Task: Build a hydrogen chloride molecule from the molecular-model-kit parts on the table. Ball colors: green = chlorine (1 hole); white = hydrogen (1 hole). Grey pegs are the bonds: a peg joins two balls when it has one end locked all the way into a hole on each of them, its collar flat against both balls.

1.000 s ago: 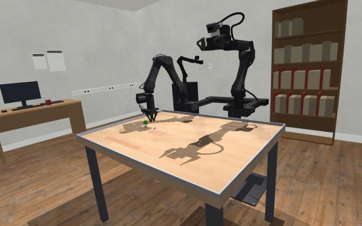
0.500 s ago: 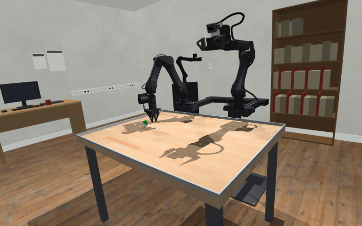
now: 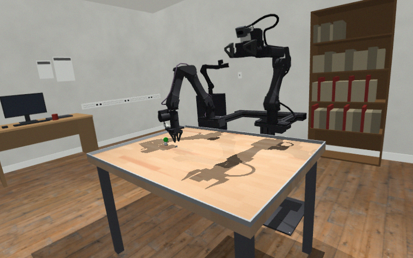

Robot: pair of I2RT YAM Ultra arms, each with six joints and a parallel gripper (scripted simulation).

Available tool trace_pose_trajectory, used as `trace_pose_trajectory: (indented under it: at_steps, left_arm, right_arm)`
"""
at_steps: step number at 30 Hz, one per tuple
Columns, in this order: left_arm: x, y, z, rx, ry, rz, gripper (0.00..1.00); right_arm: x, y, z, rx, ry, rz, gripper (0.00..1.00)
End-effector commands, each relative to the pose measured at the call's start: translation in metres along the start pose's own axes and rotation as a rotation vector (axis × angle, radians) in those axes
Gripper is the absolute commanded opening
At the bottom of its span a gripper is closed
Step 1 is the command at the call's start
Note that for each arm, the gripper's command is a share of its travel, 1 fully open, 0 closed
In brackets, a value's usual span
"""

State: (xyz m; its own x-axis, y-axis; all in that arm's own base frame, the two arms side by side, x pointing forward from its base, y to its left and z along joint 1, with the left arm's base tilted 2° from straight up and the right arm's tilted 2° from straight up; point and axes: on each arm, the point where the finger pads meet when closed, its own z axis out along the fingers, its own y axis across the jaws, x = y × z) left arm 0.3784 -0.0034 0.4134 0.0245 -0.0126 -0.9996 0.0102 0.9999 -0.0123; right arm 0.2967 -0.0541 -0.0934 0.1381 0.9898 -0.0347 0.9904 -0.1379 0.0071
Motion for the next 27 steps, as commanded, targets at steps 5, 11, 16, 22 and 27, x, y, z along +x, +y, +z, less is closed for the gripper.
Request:
trace_pose_trajectory:
  at_steps: [5,11,16,22,27]
  left_arm:
    - [-0.034,-0.005,-0.012,0.015,-0.081,0.006,1.00]
    - [-0.034,-0.005,-0.012,0.015,-0.081,0.006,1.00]
    - [-0.034,-0.005,-0.012,0.015,-0.081,0.006,1.00]
    - [-0.034,-0.005,-0.012,0.015,-0.081,0.006,1.00]
    - [-0.034,-0.005,-0.012,0.015,-0.081,0.006,1.00]
  right_arm:
    - [-0.003,0.021,0.002,-0.055,-0.001,-0.004,0.29]
    - [-0.002,0.016,0.011,-0.043,0.000,-0.010,0.29]
    - [-0.004,0.008,0.017,-0.026,-0.005,-0.008,0.29]
    - [-0.001,0.003,0.028,-0.012,0.004,-0.012,0.29]
    - [-0.003,0.020,0.027,-0.055,0.000,-0.011,0.29]
